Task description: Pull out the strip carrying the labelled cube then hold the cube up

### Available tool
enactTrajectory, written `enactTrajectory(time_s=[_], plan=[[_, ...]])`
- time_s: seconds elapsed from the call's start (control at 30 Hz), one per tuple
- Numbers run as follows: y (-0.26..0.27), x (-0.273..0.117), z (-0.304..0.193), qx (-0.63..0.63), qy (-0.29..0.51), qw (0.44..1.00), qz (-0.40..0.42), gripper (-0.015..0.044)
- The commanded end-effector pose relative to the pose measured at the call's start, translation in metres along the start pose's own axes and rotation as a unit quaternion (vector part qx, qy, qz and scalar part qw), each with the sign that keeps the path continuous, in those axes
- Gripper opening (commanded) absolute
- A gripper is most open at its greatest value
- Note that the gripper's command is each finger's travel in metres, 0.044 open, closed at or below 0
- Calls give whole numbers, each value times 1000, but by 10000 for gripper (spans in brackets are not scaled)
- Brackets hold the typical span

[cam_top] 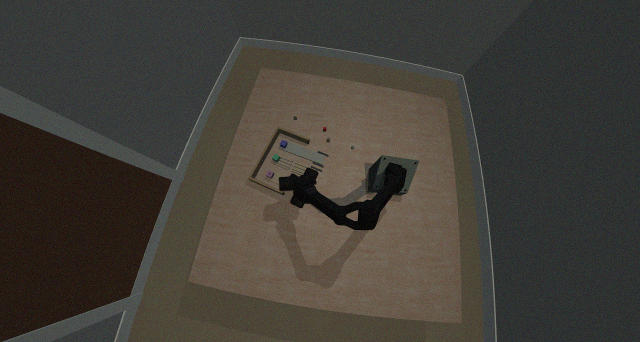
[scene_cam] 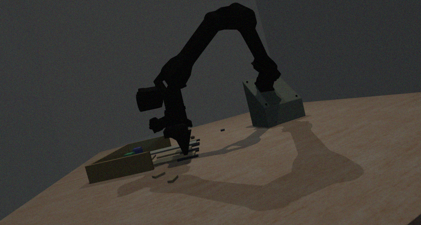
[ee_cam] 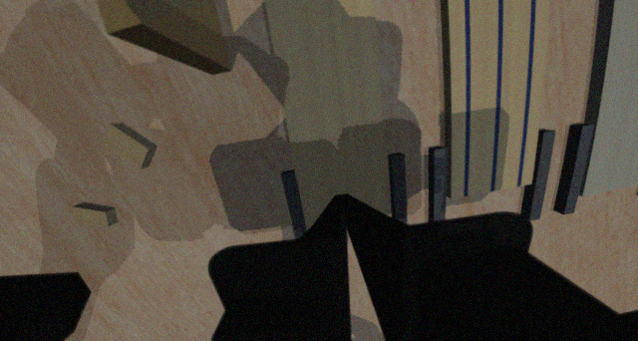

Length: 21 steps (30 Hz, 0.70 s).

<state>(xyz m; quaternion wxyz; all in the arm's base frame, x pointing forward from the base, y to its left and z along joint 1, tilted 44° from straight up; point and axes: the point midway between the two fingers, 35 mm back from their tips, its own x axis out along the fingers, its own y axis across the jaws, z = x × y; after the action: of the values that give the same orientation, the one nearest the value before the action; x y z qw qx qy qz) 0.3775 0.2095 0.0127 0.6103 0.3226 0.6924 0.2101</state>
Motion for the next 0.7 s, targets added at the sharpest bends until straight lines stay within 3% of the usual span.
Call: enactTrajectory(time_s=[0.0, 0.67], plan=[[-1, 4, -13, 3, 7, 1000, -3, 0], [-2, 4, -43, 3, 7, 1000, -3, 0]])
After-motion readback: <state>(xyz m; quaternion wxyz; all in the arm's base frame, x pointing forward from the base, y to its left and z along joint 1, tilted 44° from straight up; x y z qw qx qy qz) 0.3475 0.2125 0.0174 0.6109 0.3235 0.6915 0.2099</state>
